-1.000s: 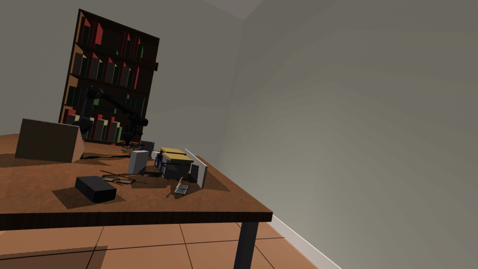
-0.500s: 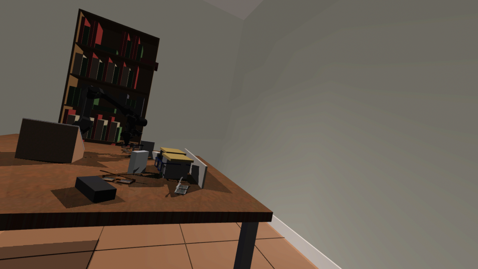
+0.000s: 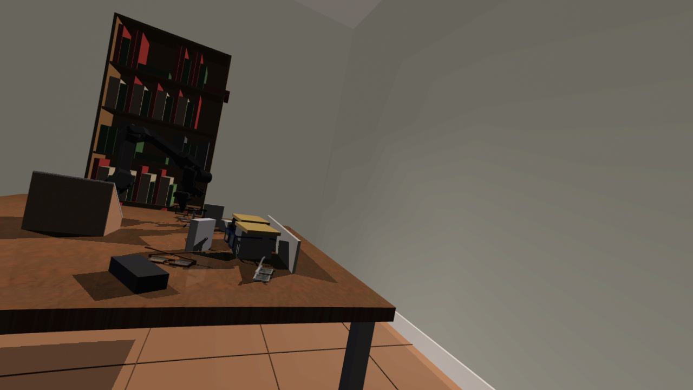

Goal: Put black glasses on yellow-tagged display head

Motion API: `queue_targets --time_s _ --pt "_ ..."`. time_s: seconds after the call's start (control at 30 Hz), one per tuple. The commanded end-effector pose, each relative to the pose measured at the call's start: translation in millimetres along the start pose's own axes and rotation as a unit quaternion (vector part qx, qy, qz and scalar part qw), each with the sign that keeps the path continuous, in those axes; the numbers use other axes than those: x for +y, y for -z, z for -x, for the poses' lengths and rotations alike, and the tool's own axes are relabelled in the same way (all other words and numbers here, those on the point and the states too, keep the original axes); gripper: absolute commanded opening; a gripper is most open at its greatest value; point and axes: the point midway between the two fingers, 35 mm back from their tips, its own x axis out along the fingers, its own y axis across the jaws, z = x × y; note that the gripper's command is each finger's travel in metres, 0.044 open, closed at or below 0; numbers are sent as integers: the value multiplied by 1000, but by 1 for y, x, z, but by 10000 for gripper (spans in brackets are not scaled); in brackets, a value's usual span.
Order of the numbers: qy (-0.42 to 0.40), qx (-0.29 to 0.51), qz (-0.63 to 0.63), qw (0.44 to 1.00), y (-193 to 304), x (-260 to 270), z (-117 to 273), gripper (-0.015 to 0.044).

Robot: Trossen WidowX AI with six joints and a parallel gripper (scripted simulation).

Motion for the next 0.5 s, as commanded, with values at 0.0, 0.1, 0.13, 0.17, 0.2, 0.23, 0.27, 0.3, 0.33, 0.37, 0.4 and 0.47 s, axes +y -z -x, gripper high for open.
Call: queue_targets --time_s 0.0,0.1,0.13,0.17,0.2,0.23,0.27,0.3,0.33,0.37,0.4,0.47 --pt "-3 -4 1 1000 2 4 3 0" --pt "-3 -4 1 1000 4 5 3 0" --pt "-3 -4 1 1000 4 6 3 0" --pt "-3 -4 1 1000 5 6 3 0" --pt "-3 -4 1 1000 5 7 3 0" --pt "-3 -4 1 1000 6 7 3 0" --pt "-3 -4 1 1000 6 8 3 0" --pt "-3 -4 1 1000 7 8 3 0" --pt "-3 -4 1 1000 8 8 3 0" --pt "-3 -4 1 1000 8 9 3 0" --pt "-3 -4 1 1000 9 9 3 0" --pt "-3 -4 1 1000 10 10 3 0"
